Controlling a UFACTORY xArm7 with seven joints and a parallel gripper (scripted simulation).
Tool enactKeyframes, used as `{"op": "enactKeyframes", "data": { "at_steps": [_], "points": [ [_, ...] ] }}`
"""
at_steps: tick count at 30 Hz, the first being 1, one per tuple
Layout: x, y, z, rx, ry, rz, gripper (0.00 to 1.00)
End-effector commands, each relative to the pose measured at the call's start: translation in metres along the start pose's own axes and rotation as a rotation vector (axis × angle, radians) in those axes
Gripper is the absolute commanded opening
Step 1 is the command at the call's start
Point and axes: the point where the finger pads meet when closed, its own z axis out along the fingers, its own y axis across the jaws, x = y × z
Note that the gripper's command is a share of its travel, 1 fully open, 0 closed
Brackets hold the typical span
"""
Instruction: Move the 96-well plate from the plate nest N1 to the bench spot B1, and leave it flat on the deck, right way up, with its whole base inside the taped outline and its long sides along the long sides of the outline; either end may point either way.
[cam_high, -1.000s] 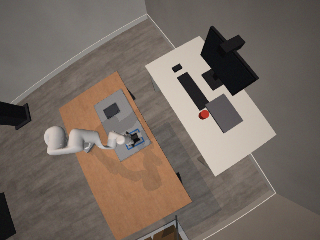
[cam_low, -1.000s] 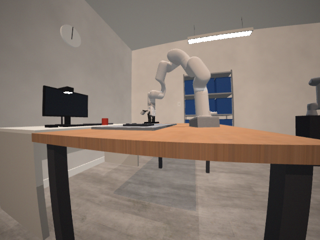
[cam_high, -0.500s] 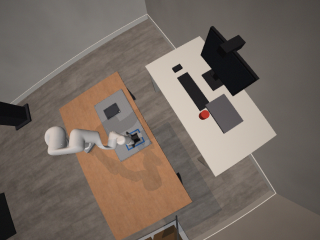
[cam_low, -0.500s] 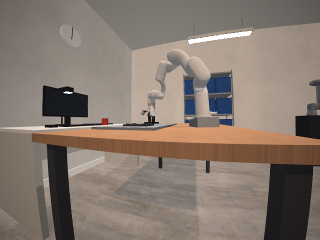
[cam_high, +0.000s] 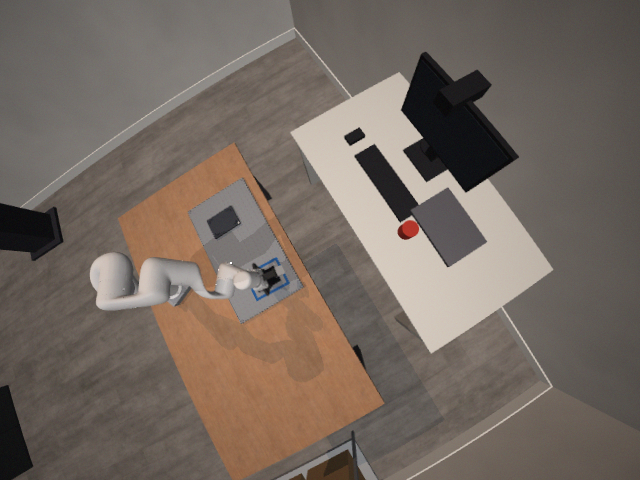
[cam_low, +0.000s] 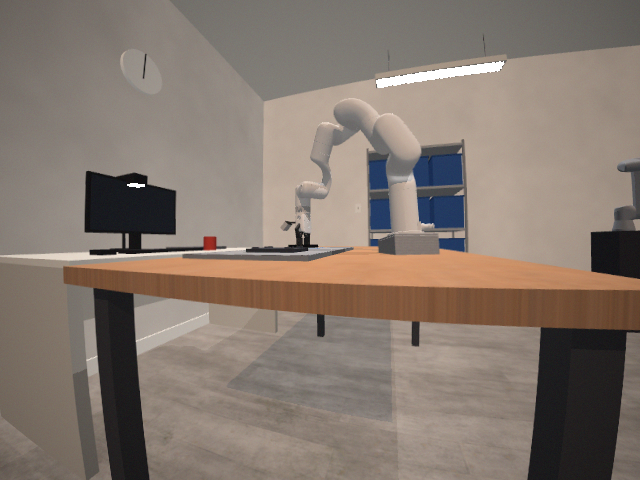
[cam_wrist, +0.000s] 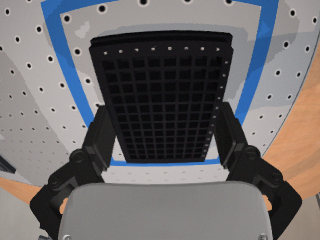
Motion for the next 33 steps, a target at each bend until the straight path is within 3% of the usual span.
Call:
{"op": "enactKeyframes", "data": {
  "at_steps": [1,3,4,33],
  "points": [
    [0.0016,0.0006,-0.0009,-0.001,0.004,0.0,0.0],
    [0.0016,0.0006,-0.0009,-0.001,0.004,0.0,0.0],
    [0.0016,0.0006,-0.0002,-0.001,0.004,0.0,1.0],
    [0.0016,0.0006,-0.0002,-0.001,0.004,0.0,1.0]
  ]
}}
